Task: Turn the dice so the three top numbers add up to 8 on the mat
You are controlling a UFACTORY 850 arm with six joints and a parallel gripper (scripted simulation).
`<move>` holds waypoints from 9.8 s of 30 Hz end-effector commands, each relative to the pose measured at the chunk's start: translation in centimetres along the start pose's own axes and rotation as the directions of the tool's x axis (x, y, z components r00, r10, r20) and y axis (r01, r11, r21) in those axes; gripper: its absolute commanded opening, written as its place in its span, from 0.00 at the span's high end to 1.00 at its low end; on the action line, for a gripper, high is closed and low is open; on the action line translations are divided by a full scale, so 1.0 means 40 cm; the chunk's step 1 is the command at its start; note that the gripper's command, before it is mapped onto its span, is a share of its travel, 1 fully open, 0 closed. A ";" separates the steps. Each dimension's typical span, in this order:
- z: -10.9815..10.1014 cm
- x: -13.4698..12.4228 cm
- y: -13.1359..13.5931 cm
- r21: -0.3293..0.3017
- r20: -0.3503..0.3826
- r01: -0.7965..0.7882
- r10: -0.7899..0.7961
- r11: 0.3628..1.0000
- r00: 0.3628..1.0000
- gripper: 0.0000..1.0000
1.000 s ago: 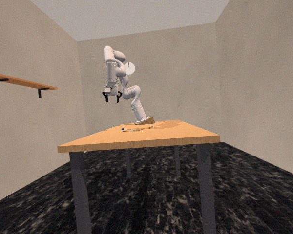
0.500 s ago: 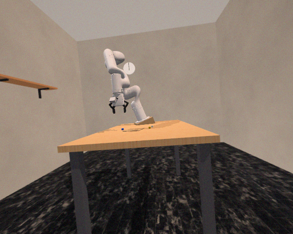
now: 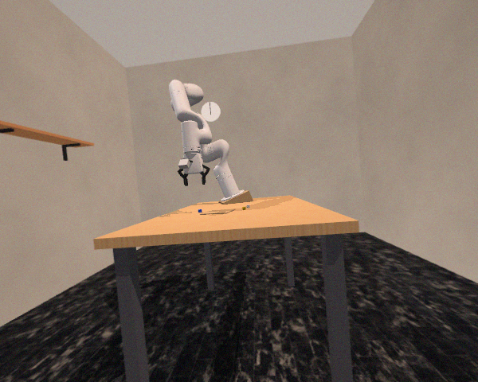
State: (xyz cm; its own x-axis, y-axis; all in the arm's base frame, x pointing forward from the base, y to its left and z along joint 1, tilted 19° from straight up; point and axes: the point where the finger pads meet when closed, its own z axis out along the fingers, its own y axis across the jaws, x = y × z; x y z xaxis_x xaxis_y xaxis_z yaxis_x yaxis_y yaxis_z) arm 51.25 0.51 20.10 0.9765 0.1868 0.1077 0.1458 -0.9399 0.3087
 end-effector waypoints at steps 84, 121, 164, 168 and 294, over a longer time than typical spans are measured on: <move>0.276 0.042 -0.228 0.000 -0.001 0.000 0.000 1.000 1.000 0.00; 0.276 0.106 -0.603 0.000 -0.001 0.000 0.000 1.000 1.000 0.00; 0.276 -0.004 -0.626 0.000 -0.001 0.000 0.000 1.000 1.000 0.00; 0.276 -0.036 -0.632 0.000 -0.001 0.000 0.000 1.000 1.000 0.00; 0.029 -0.081 -0.007 -0.001 -0.003 -0.691 0.691 0.723 0.723 0.00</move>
State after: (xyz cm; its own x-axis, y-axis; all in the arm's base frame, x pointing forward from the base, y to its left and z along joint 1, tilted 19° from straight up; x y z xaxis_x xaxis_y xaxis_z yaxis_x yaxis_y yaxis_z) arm 48.09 -0.11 18.76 0.7614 -0.5728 0.3036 -0.6284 -0.7673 0.1281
